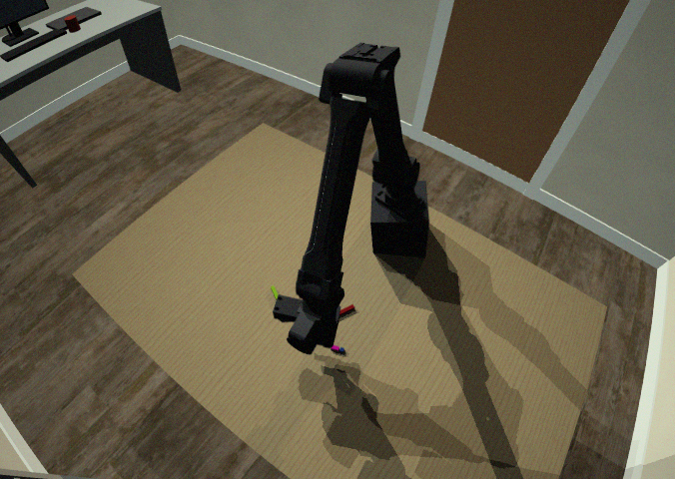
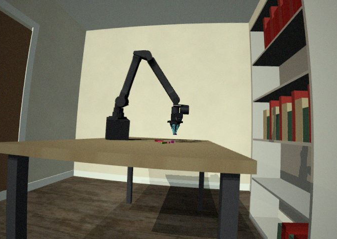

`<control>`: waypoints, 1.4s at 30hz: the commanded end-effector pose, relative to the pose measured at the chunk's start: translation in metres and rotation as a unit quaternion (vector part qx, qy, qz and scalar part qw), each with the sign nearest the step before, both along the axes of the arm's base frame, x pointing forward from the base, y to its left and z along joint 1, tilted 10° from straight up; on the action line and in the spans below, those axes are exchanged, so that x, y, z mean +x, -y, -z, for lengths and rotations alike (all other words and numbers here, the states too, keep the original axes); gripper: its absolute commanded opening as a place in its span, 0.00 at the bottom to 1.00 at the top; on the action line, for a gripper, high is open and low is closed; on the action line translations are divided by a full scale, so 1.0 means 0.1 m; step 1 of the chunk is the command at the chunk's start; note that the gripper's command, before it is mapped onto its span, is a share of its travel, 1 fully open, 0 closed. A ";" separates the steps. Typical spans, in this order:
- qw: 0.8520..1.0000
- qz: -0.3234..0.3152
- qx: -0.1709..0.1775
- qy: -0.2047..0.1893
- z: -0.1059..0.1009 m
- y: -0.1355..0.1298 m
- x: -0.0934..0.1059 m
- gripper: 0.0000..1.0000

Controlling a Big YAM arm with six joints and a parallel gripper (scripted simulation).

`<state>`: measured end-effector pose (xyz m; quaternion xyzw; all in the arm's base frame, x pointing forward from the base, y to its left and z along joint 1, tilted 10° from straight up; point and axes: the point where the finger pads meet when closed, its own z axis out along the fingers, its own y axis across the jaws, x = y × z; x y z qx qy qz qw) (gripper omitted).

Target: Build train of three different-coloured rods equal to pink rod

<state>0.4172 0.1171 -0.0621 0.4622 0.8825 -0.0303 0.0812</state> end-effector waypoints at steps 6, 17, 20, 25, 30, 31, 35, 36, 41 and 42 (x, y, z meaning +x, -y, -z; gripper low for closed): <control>1.000 0.000 0.001 0.003 0.31 0.09 0.08 0.04; 1.000 0.001 0.004 0.013 0.34 0.07 0.20 0.04; 1.000 0.001 0.007 0.024 0.24 0.06 0.25 0.04; 1.000 0.001 0.006 0.021 0.26 0.06 0.23 0.04; 1.000 0.001 0.006 0.021 0.26 0.06 0.23 0.04; 1.000 0.001 0.006 0.021 0.26 0.06 0.23 0.04; 1.000 0.001 0.006 0.021 0.26 0.06 0.23 0.04; 1.000 0.001 0.006 0.021 0.26 0.06 0.23 0.04; 1.000 0.001 0.006 0.021 0.26 0.06 0.23 0.04; 1.000 0.001 0.006 0.021 0.26 0.06 0.23 0.04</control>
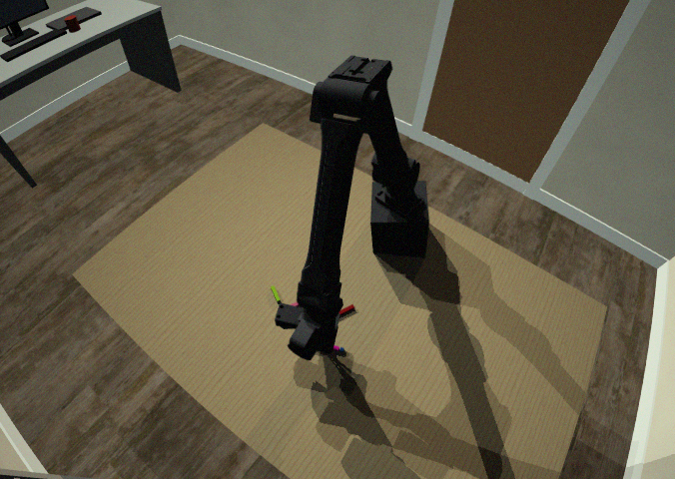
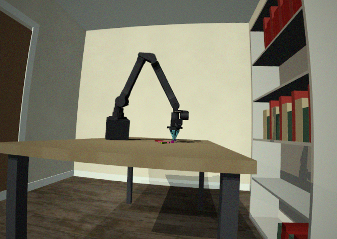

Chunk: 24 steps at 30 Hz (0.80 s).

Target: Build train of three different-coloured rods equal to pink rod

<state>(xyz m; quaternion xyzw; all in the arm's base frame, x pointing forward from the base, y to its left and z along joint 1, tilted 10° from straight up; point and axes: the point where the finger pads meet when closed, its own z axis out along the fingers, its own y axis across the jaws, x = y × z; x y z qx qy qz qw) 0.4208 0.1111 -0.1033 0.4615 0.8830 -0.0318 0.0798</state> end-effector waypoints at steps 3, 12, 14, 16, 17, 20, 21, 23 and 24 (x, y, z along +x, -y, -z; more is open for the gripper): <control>1.000 0.002 0.007 0.023 -0.15 0.00 0.20 0.04; 1.000 0.002 0.007 0.023 -0.15 0.00 0.20 0.04; 1.000 0.002 0.007 0.023 -0.15 0.00 0.20 0.04; 1.000 0.001 0.007 0.023 -0.15 0.00 0.21 0.04; 1.000 0.001 0.007 0.023 -0.15 0.00 0.21 0.04; 1.000 0.001 0.007 0.024 -0.15 -0.01 0.23 0.04; 1.000 0.001 0.007 0.024 -0.15 -0.01 0.24 0.04; 1.000 0.001 0.007 0.024 -0.15 -0.02 0.25 0.04; 1.000 0.001 0.007 0.023 -0.14 -0.01 0.25 0.04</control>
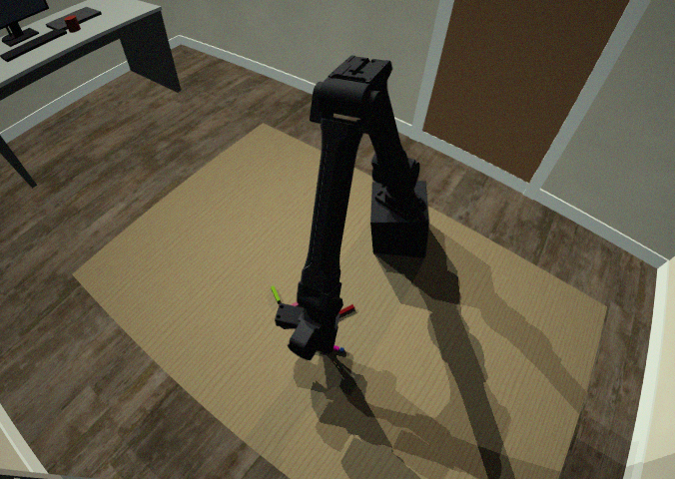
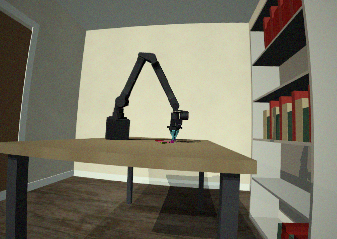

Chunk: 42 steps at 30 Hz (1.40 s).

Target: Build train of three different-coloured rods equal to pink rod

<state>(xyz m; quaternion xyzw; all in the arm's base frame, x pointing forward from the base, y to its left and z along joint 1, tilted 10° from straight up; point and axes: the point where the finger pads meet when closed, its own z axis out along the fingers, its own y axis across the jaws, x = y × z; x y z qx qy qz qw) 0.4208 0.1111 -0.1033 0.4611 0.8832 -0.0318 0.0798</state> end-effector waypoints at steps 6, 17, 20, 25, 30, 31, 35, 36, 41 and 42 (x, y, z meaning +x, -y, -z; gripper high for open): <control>1.000 0.001 0.006 0.021 -0.13 -0.01 0.24 0.04; 1.000 0.001 0.006 0.021 -0.13 -0.01 0.24 0.04; 1.000 0.001 0.006 0.021 -0.13 -0.01 0.24 0.04; 1.000 0.001 0.006 0.021 -0.13 -0.01 0.24 0.04; 1.000 0.001 0.006 0.020 -0.13 -0.01 0.24 0.04; 1.000 0.001 0.006 0.019 -0.12 -0.01 0.23 0.04; 1.000 0.001 0.005 0.016 -0.10 -0.01 0.23 0.04; 1.000 0.001 0.005 0.016 -0.10 -0.01 0.22 0.04; 1.000 0.001 0.003 0.011 -0.07 0.00 0.19 0.04; 1.000 0.001 0.004 0.013 -0.08 -0.01 0.20 0.04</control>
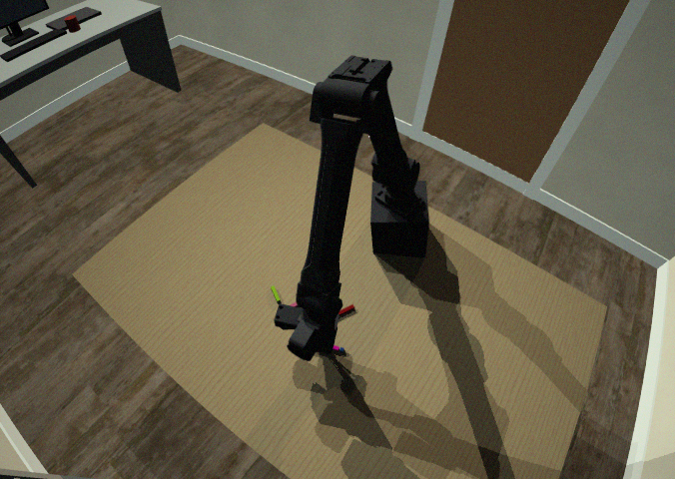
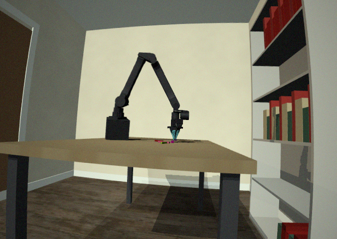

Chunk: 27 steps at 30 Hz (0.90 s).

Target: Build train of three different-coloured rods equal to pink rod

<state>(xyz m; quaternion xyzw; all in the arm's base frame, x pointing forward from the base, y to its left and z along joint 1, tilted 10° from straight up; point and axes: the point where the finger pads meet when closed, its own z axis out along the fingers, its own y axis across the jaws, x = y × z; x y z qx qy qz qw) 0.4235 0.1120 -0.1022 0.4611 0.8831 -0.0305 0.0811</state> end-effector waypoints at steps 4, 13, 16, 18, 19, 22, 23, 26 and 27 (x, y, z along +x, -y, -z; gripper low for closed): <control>1.000 0.001 0.003 0.012 -0.07 0.00 0.18 0.04; 1.000 0.001 0.003 0.012 -0.07 0.00 0.18 0.04; 1.000 0.001 0.003 0.012 -0.07 0.00 0.18 0.04; 1.000 0.001 0.003 0.012 -0.07 0.00 0.18 0.04; 1.000 0.001 0.003 0.012 -0.07 0.00 0.18 0.04; 1.000 0.001 0.003 0.012 -0.07 0.00 0.18 0.04; 1.000 0.001 0.003 0.012 -0.07 0.00 0.17 0.04; 1.000 0.000 0.003 0.012 -0.07 0.01 0.15 0.04; 1.000 0.000 0.003 0.011 -0.07 0.01 0.14 0.04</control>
